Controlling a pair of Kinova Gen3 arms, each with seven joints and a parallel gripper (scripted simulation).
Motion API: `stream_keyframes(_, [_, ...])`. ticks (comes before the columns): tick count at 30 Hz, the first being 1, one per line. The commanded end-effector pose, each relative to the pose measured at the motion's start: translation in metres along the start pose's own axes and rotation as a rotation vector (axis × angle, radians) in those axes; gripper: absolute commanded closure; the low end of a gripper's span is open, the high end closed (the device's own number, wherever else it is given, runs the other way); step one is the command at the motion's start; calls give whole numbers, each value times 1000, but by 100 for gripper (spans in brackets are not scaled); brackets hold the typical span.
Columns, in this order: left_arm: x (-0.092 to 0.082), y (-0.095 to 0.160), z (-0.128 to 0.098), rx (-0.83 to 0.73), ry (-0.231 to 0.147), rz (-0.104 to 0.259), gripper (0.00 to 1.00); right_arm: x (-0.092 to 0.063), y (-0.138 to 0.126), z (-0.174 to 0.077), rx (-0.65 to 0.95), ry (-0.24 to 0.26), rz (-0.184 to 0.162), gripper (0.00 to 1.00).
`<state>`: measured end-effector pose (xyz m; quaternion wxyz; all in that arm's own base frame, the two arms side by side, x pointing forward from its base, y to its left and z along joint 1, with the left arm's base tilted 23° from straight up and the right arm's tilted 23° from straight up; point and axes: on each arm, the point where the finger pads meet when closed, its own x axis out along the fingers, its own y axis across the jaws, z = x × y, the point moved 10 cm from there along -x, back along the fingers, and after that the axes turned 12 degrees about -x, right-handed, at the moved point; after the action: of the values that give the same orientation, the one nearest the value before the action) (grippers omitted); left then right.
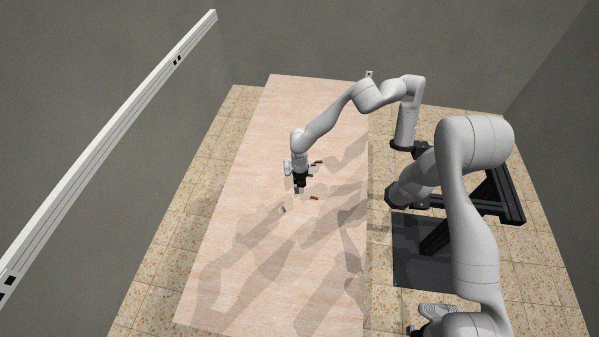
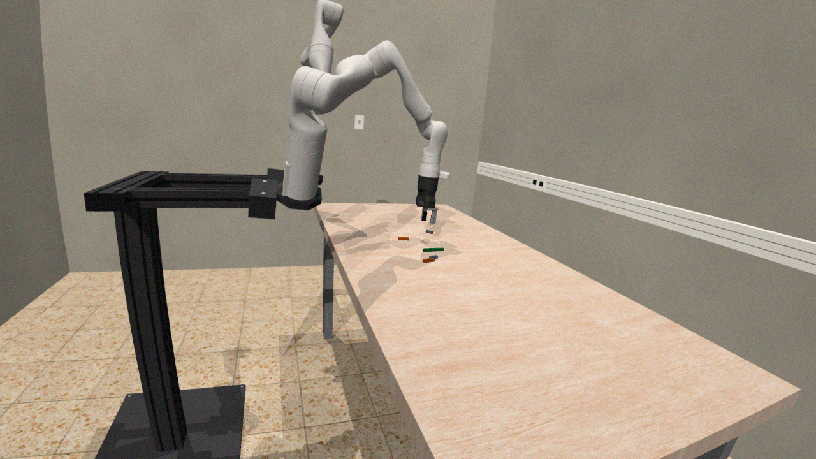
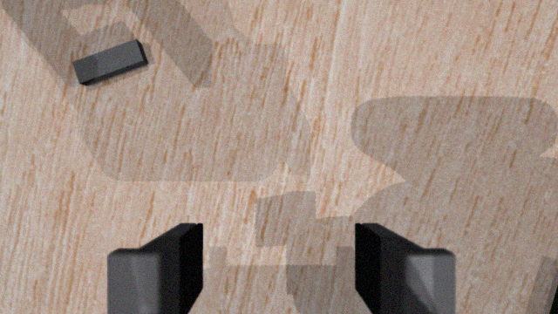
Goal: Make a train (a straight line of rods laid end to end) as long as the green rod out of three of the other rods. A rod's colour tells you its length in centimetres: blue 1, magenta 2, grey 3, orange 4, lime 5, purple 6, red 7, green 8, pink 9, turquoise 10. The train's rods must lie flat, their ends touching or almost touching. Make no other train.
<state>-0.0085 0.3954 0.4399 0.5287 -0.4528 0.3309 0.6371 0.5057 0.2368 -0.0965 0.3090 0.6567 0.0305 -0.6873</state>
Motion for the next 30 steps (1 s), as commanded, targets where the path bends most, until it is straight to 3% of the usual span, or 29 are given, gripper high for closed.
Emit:
stream_keyframes(1, [-1,0,0,0,-2,-1,0,-5,11,14,167,6,2,0])
stream_keyframes(4, [-1,0,0,0,-2,-1,0,-6,13,18,203,6,1,0])
stream_keyframes(19, [-1,0,0,0,-2,-1,0,-22,51,74,779,19,-2,0])
stream_keyframes(30, [-1,0,0,0,-2,-1,0,-30,66,100,1030,33,-5,0])
